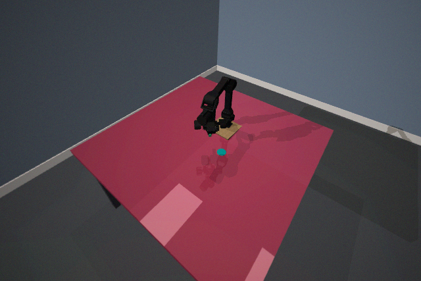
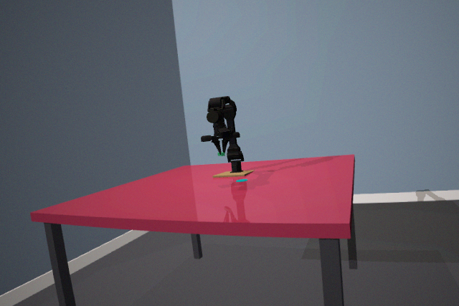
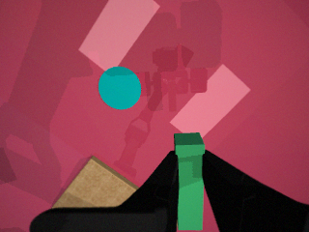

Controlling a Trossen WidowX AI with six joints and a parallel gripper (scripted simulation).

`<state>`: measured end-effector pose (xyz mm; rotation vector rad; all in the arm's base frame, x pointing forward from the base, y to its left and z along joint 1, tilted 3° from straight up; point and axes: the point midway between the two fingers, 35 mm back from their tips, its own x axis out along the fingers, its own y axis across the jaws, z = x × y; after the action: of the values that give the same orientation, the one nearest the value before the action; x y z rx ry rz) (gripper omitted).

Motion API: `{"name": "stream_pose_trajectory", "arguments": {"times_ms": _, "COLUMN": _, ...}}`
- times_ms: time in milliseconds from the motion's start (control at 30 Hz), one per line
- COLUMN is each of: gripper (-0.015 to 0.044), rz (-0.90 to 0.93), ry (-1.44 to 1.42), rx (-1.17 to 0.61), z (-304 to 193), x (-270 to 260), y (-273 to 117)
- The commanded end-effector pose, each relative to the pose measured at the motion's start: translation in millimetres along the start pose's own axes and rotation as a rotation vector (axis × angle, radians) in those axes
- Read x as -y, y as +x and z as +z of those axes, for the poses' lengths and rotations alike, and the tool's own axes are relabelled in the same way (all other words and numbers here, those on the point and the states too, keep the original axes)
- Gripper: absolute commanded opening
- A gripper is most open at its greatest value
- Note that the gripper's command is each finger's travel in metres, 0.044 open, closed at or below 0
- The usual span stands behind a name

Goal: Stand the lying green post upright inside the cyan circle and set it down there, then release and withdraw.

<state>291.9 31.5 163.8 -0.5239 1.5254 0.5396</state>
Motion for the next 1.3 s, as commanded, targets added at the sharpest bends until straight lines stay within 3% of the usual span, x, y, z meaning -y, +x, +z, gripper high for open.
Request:
{"name": "stream_pose_trajectory", "arguments": {"times_ms": 0, "gripper": 0.0023, "rz": 0.005, "ry": -0.065, "rx": 0.001, "z": 5, "x": -12, "y": -1}}
{"name": "stream_pose_trajectory", "arguments": {"times_ms": 733, "gripper": 0.0023, "rz": 0.013, "ry": -0.415, "rx": 0.002, "z": 24, "x": -74, "y": -4}}
{"name": "stream_pose_trajectory", "arguments": {"times_ms": 1267, "gripper": 0.0023, "rz": 0.048, "ry": -0.386, "rx": 0.081, "z": 30, "x": -75, "y": 3}}
